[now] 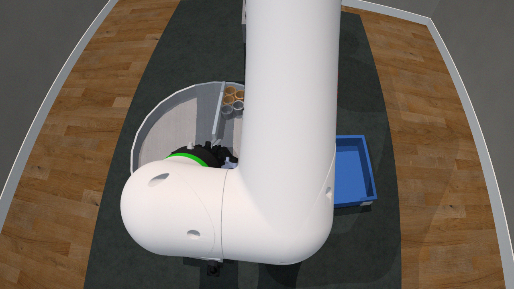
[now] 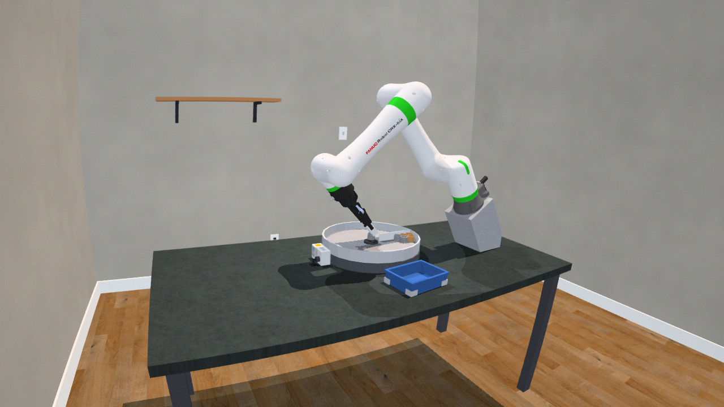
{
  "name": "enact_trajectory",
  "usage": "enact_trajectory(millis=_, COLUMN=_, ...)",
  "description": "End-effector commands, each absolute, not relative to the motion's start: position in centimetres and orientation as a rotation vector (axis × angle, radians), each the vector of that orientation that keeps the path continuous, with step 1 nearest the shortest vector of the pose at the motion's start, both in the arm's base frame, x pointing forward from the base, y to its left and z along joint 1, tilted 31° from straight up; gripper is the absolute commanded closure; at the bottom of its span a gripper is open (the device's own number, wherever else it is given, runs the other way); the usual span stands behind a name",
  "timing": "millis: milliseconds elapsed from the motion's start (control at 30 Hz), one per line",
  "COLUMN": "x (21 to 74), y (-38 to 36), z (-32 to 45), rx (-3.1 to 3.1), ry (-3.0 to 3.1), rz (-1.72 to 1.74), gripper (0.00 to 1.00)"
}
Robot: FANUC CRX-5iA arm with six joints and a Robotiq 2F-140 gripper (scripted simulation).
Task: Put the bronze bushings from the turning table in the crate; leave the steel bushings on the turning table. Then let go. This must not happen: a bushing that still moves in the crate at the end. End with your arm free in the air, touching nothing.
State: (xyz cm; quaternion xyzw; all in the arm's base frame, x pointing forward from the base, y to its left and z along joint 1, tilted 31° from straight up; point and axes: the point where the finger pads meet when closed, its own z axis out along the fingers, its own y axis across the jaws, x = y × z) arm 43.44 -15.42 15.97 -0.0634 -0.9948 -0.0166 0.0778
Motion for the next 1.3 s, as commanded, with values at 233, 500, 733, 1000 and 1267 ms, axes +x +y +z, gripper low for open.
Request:
enact_trajectory(millis=233, x=43.53, y=-15.43, z=15.85, rx=-0.190, ry=-2.980, rz=-0.049, gripper=1.00)
enact_trajectory(millis=500, x=43.67, y=-15.45, z=15.61, rx=-0.190, ry=-2.980, rz=-0.049, gripper=1.00)
enact_trajectory(millis=733, x=43.73, y=-15.45, z=15.51, rx=-0.190, ry=-2.980, rz=-0.049, gripper=1.00)
enact_trajectory(millis=1000, x=43.75, y=-15.45, z=15.49, rx=-0.190, ry=-2.980, rz=-0.049, gripper=1.00)
enact_trajectory(millis=1267, x=43.75, y=-15.45, z=15.49, rx=-0.190, ry=-2.980, rz=-0.049, gripper=1.00)
